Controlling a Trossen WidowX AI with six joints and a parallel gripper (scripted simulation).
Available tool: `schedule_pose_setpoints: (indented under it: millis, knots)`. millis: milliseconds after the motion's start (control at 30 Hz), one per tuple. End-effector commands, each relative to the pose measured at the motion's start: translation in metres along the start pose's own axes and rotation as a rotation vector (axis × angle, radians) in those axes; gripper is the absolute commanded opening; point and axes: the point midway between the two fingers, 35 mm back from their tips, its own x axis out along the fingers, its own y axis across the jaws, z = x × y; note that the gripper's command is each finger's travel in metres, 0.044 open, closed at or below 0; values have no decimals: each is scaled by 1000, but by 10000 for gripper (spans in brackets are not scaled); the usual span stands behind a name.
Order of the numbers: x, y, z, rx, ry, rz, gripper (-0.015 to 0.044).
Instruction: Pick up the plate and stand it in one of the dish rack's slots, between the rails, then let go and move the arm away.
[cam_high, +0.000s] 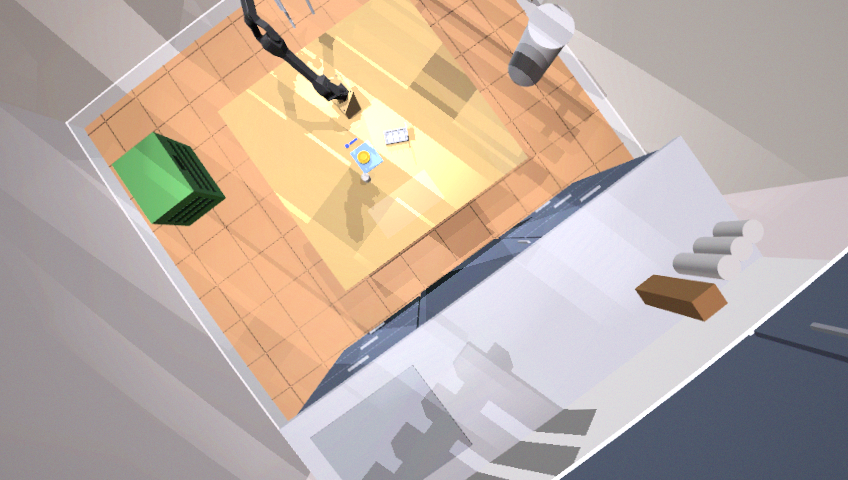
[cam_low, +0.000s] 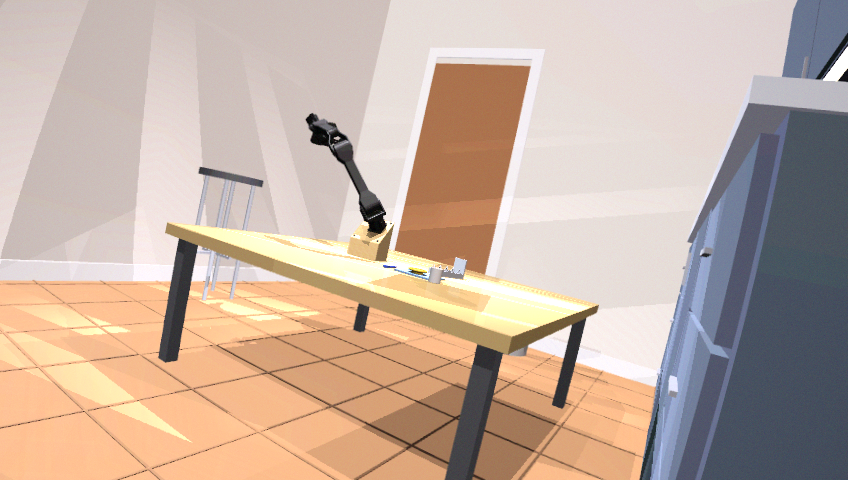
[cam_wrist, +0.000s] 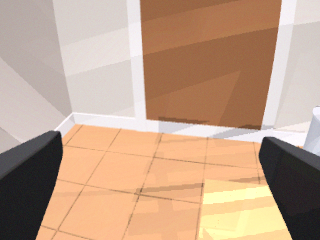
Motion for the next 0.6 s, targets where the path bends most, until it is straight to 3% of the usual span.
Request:
schedule_pose_setpoints:
  millis: [0,567]
  knots:
    - [1,-2,2,1,-1,-4,400]
    - [33,-269,128,157,-43,-434,400]
